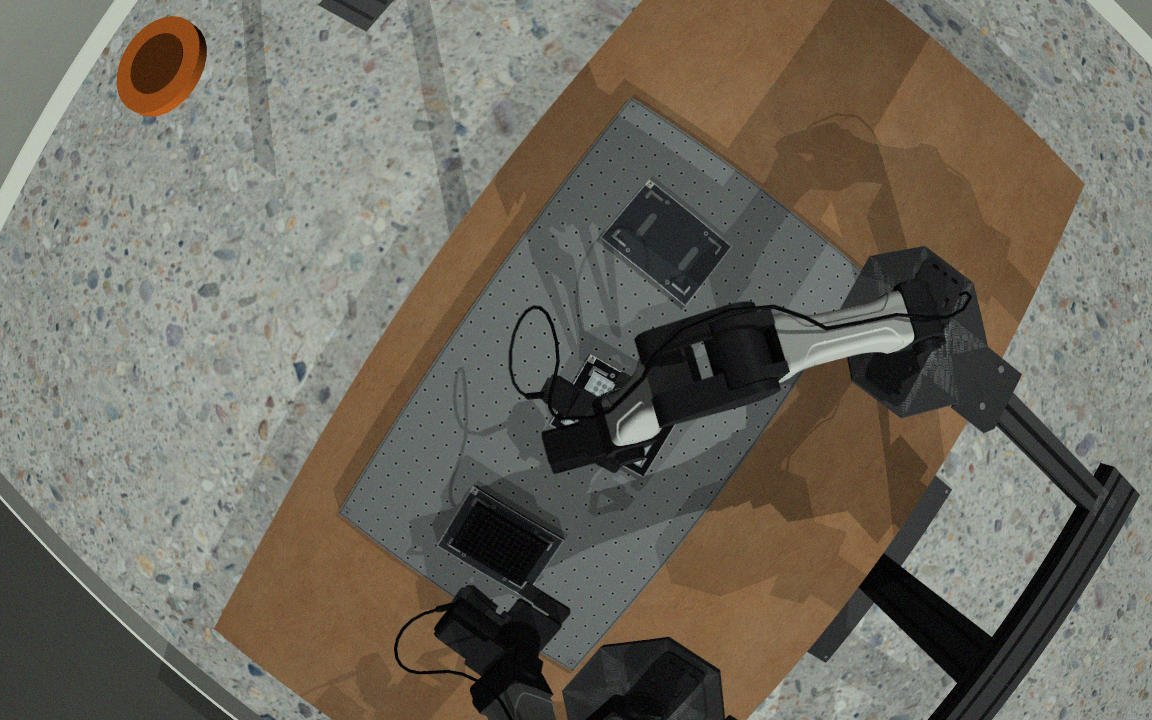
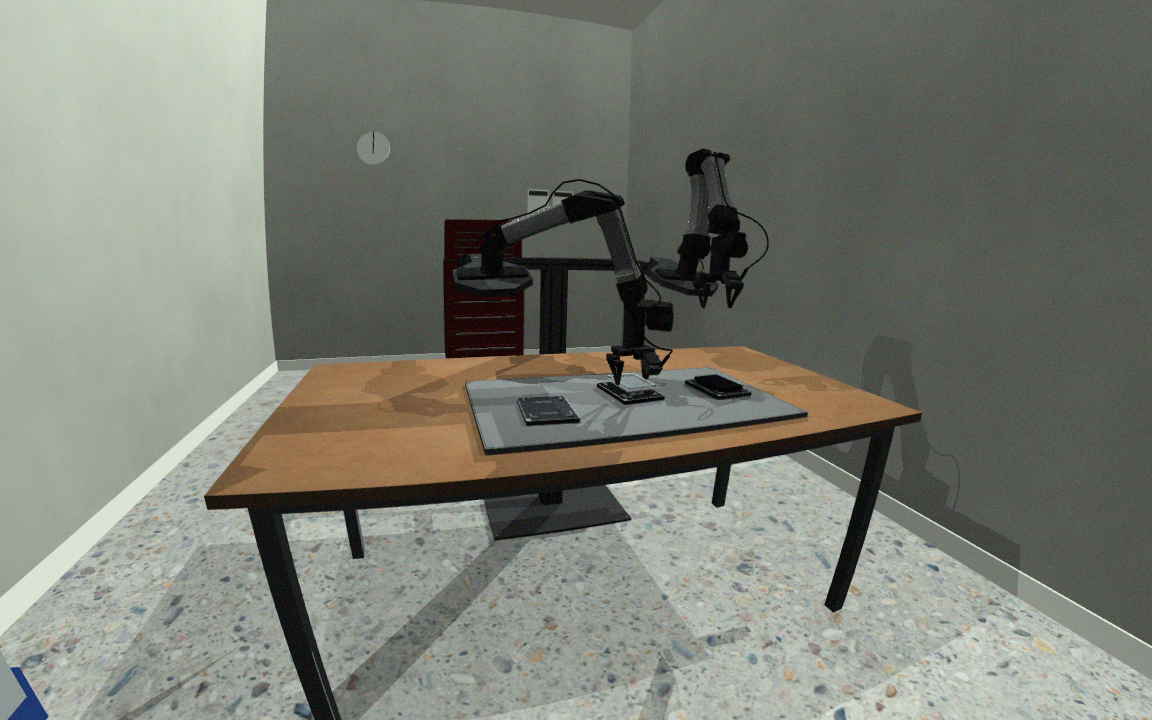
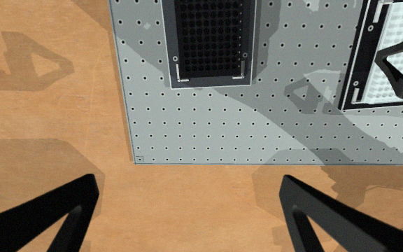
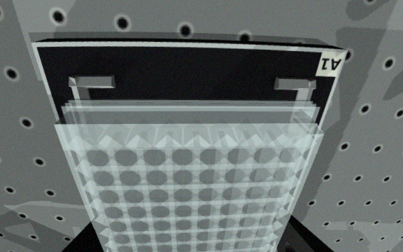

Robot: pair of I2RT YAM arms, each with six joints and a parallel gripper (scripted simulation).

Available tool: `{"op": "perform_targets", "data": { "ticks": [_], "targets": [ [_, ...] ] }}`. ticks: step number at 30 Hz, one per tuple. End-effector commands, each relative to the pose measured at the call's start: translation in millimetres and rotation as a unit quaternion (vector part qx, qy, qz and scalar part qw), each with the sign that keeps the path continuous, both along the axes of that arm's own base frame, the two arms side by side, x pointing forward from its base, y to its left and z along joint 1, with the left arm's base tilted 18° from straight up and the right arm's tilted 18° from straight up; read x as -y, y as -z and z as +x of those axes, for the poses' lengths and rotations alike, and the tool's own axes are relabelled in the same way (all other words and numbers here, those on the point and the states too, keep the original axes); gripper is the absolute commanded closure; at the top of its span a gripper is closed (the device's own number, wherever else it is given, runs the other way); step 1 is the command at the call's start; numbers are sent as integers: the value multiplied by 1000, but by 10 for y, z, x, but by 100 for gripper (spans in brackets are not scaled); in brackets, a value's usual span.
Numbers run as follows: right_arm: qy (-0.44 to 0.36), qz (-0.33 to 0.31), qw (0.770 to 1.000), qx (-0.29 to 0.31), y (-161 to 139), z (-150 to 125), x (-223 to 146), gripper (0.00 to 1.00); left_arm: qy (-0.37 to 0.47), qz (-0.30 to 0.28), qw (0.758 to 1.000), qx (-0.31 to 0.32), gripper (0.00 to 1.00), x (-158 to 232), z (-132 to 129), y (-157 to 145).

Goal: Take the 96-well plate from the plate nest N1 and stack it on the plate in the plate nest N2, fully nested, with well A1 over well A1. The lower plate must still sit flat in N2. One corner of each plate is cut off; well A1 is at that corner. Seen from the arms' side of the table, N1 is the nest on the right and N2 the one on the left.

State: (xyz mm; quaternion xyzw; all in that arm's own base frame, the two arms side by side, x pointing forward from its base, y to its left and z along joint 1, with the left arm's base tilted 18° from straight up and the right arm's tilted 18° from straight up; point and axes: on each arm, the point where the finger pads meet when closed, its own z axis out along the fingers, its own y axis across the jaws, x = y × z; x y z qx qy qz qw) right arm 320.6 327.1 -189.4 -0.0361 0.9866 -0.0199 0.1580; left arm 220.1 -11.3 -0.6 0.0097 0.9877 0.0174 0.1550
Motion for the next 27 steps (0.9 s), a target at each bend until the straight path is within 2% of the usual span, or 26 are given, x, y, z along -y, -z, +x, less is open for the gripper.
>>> {"op": "perform_targets", "data": {
  "ticks": [1, 27],
  "targets": [
    [2, -11, 1000, -16, 154, -57, 131, 100, -2, 0, 1000, 1, 0, -6, 2, -16],
    [2, -4, 1000, -11, 161, -9, 89, 100, -2, 0, 1000, 1, 0, -6, 2, -16]
  ]
}}
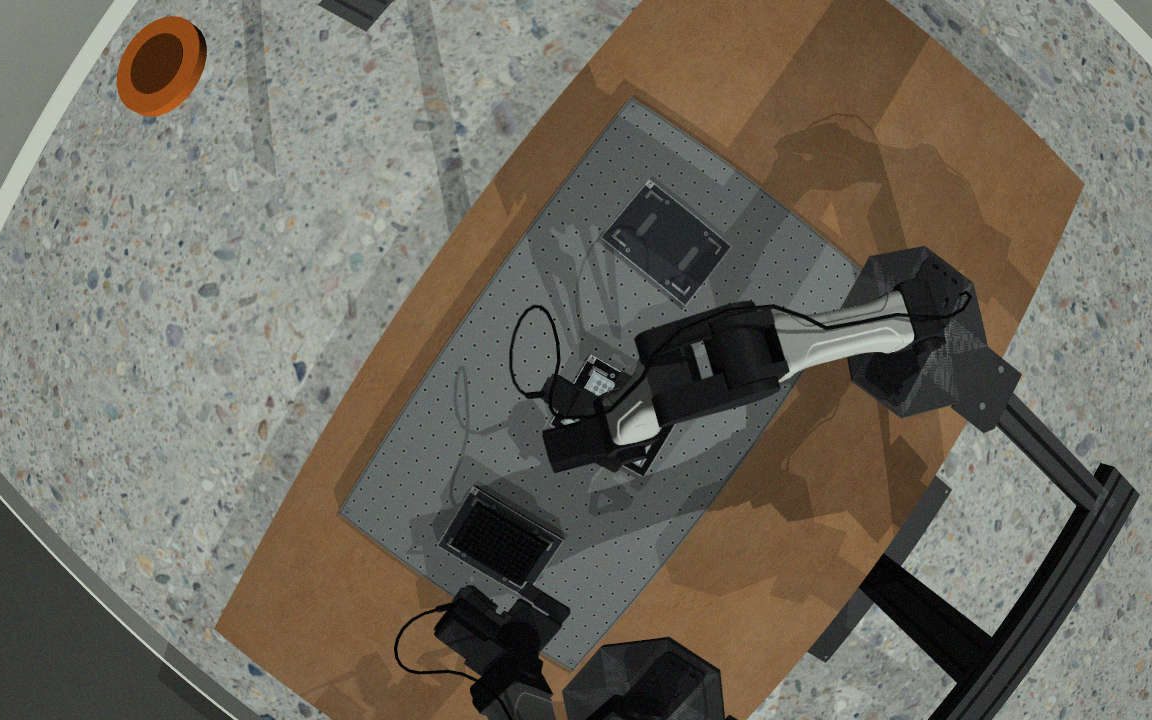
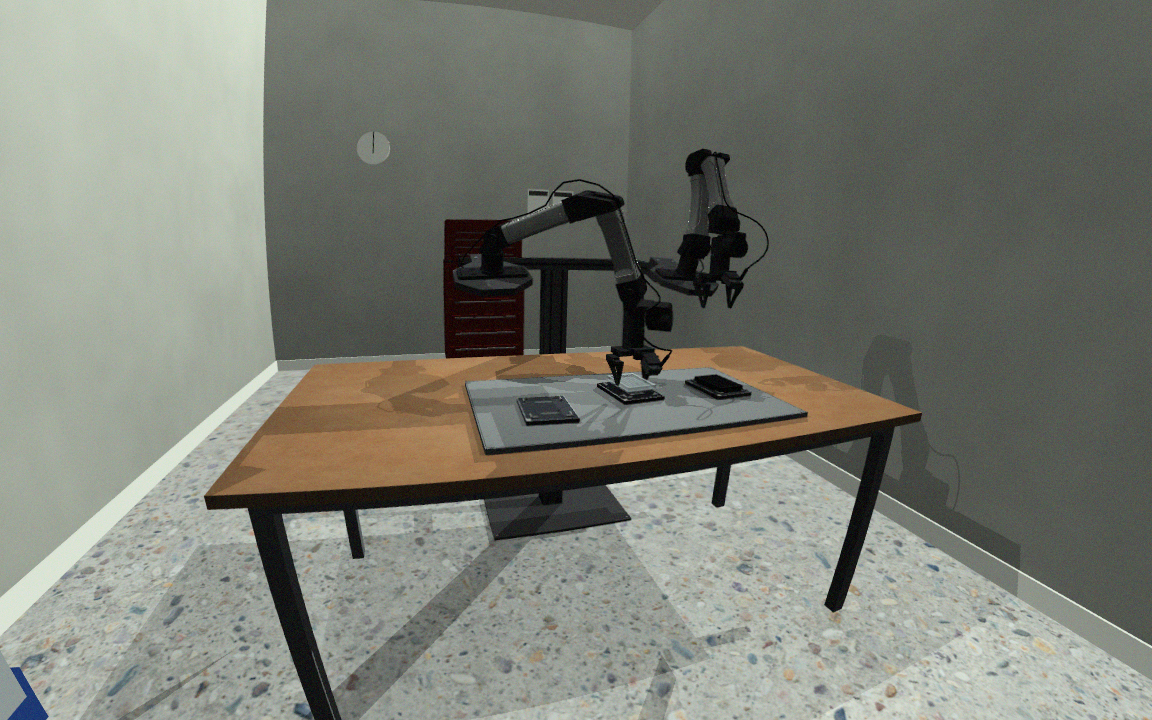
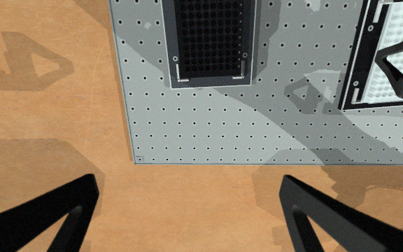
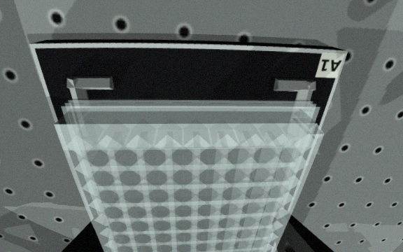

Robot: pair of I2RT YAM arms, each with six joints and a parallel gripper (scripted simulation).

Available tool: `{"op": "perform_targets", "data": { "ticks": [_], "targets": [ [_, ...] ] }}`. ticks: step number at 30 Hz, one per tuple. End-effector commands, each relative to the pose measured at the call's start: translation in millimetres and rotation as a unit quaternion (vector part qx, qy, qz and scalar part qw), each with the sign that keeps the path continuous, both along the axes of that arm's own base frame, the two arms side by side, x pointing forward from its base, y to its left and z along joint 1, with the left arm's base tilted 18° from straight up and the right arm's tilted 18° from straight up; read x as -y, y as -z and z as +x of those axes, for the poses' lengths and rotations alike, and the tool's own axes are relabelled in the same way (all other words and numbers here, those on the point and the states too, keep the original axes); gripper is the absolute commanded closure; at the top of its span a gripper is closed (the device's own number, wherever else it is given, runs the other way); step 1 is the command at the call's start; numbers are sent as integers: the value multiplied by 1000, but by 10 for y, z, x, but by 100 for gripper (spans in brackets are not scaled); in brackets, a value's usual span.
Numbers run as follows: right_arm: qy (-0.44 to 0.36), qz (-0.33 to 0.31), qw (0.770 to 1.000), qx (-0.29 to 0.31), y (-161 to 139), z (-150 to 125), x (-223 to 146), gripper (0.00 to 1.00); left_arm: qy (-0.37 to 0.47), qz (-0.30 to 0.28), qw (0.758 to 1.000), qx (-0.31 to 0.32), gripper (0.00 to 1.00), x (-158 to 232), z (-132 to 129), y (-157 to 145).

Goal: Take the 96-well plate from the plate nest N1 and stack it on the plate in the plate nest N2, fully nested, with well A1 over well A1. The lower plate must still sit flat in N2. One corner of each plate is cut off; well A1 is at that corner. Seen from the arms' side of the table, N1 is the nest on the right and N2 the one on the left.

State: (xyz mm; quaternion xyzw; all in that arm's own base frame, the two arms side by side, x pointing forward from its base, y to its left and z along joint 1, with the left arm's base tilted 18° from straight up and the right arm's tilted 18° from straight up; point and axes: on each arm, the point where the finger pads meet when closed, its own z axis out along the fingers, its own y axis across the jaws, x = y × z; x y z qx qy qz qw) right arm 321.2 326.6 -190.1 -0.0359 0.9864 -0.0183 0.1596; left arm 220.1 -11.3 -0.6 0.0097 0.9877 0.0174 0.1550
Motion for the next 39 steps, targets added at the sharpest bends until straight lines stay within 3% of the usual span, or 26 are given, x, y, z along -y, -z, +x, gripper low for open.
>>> {"op": "perform_targets", "data": {
  "ticks": [1, 39],
  "targets": [
    [2, -6, 1000, -12, 156, -17, 83, 100, -2, 0, 1000, 1, 0, -6, 2, -16],
    [1, -6, 1000, -12, 193, 14, 46, 100, -2, 0, 1000, 1, 0, -6, 2, -16]
  ]
}}
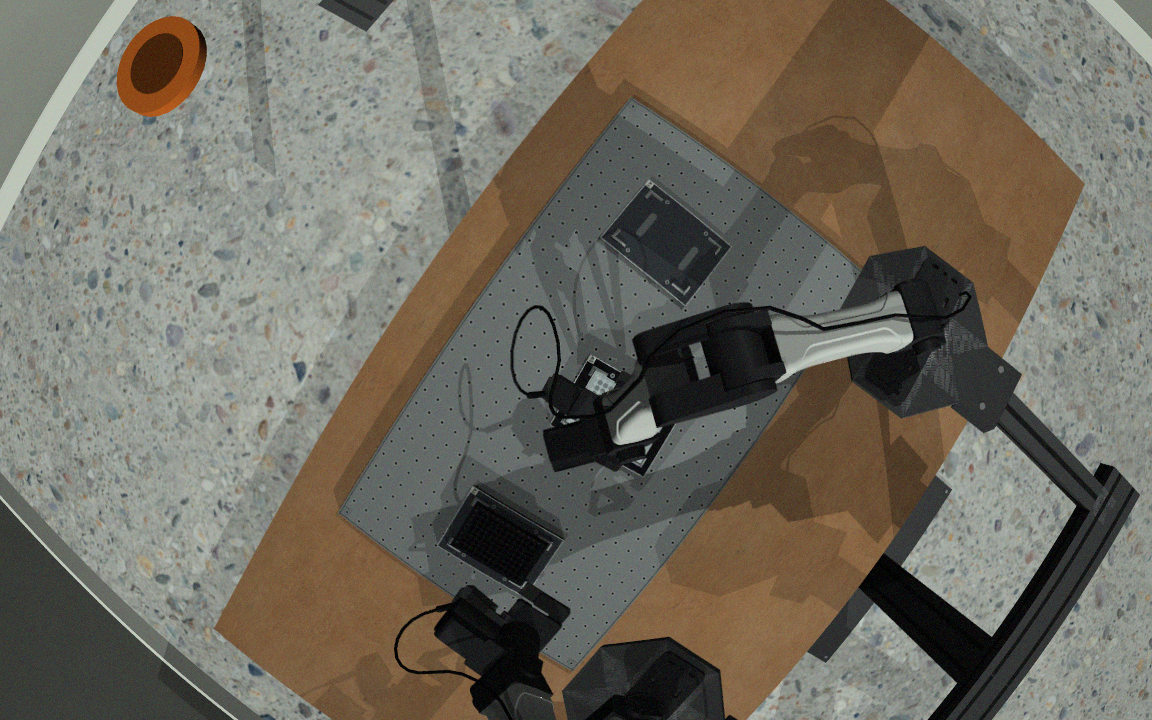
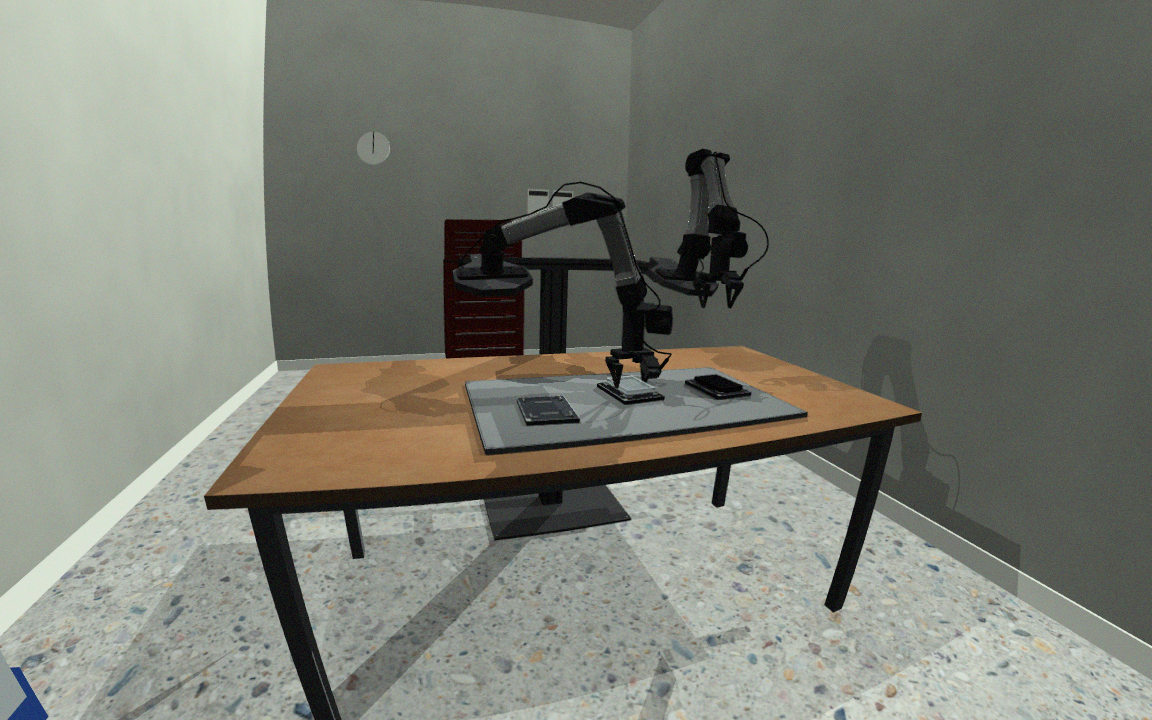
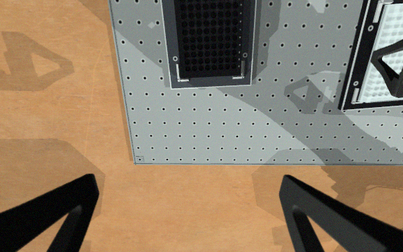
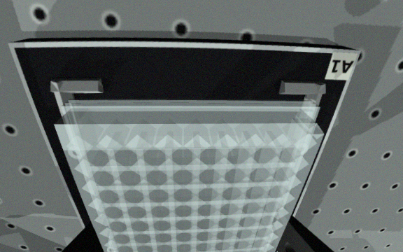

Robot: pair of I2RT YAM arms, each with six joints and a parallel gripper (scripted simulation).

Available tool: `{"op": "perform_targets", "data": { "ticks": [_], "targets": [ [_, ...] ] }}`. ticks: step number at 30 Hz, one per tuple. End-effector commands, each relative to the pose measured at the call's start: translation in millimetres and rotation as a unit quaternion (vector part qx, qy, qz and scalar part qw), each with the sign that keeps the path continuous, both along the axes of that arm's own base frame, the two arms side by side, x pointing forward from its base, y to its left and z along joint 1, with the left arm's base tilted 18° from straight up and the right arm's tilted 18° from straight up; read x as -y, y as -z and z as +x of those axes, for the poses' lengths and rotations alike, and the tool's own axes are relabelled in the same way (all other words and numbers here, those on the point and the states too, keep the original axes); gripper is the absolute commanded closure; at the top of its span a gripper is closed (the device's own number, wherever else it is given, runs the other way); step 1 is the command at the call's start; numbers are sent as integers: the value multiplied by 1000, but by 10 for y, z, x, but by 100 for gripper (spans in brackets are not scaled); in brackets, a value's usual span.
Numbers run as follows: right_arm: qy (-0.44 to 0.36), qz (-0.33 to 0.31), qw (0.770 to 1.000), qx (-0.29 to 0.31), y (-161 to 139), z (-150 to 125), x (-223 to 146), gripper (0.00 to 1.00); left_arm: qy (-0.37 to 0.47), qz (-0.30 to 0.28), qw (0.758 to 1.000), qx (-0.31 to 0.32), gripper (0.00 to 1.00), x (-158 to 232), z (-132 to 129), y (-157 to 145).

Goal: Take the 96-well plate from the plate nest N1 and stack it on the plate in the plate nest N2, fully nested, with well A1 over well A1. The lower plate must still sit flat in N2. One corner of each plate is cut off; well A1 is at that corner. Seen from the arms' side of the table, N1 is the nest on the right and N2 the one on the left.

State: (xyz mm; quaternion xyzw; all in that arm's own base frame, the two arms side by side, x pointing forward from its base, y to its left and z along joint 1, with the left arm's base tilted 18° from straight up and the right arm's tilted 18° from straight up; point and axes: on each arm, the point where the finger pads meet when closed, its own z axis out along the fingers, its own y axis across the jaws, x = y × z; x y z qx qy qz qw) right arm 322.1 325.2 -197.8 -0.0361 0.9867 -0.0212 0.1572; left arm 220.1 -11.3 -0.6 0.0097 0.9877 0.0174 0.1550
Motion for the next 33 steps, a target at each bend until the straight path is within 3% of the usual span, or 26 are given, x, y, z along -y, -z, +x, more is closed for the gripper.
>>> {"op": "perform_targets", "data": {
  "ticks": [1, 33],
  "targets": [
    [1, -3, 1000, -9, 118, 7, 33, 100, -2, 0, 1000, 1, 0, -6, 2, -16],
    [1, -2, 1000, -9, 132, 14, 35, 100, -2, 0, 1000, 1, 0, -6, 2, -16]
  ]
}}
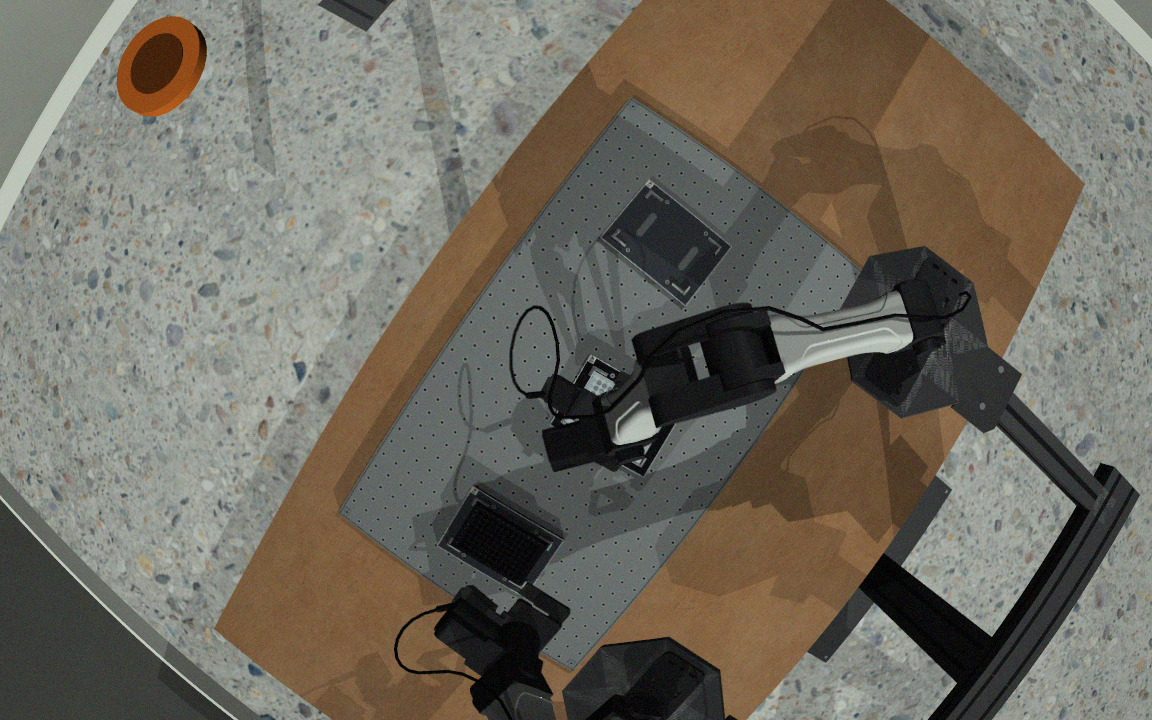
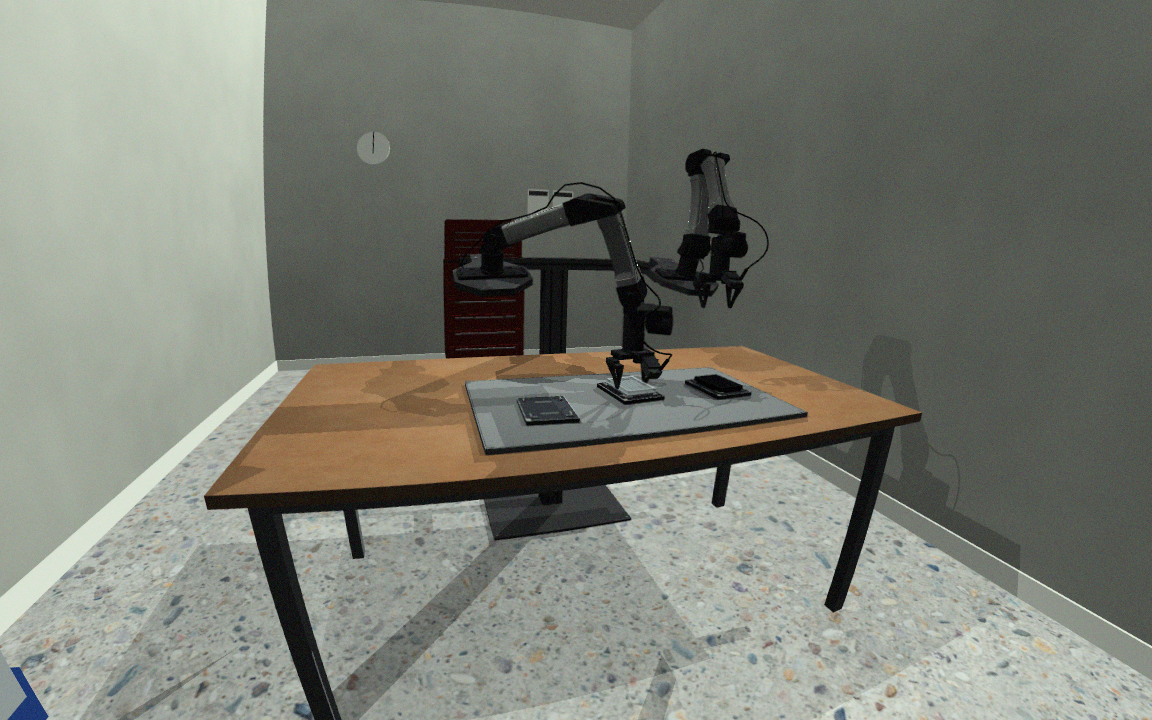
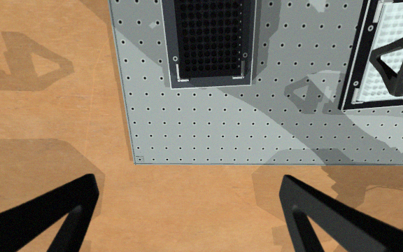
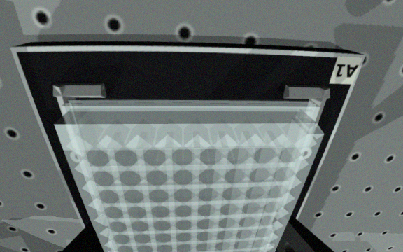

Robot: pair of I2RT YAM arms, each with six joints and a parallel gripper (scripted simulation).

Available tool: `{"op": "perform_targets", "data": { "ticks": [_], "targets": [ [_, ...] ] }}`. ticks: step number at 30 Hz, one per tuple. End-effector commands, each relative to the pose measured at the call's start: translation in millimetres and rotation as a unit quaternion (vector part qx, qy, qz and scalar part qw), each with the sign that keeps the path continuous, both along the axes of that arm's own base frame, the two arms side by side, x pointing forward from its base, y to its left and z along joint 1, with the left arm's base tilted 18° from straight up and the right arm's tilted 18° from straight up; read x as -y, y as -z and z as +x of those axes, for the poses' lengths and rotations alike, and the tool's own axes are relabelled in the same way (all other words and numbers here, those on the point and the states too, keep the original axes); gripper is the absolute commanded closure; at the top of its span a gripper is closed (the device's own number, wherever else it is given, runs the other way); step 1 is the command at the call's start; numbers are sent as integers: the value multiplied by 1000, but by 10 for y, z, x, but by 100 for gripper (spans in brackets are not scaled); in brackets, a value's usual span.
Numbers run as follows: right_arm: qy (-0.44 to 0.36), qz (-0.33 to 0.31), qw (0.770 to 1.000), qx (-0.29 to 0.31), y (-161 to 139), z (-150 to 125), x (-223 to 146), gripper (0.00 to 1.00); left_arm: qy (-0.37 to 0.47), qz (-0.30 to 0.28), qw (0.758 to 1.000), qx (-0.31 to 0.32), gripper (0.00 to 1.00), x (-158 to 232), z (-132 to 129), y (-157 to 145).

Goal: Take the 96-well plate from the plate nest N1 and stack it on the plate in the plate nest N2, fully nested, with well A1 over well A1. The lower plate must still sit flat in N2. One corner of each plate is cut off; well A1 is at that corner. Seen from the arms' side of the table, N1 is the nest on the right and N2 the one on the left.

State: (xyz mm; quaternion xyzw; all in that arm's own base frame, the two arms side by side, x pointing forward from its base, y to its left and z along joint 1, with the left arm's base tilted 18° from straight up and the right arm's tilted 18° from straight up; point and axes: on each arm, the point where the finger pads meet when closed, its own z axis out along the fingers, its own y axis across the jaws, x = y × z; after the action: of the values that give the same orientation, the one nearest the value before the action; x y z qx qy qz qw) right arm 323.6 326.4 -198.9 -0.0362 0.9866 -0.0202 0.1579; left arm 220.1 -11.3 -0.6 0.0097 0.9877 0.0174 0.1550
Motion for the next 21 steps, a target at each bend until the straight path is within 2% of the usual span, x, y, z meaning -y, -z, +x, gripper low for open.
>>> {"op": "perform_targets", "data": {
  "ticks": [1, 21],
  "targets": [
    [1, -3, 1000, -10, 123, -3, 51, 100, -2, 0, 1000, 1, 0, -6, 2, -16],
    [2, -9, 1000, -15, 165, -61, 123, 100, -2, 0, 1000, 1, 0, -6, 2, -16]
  ]
}}
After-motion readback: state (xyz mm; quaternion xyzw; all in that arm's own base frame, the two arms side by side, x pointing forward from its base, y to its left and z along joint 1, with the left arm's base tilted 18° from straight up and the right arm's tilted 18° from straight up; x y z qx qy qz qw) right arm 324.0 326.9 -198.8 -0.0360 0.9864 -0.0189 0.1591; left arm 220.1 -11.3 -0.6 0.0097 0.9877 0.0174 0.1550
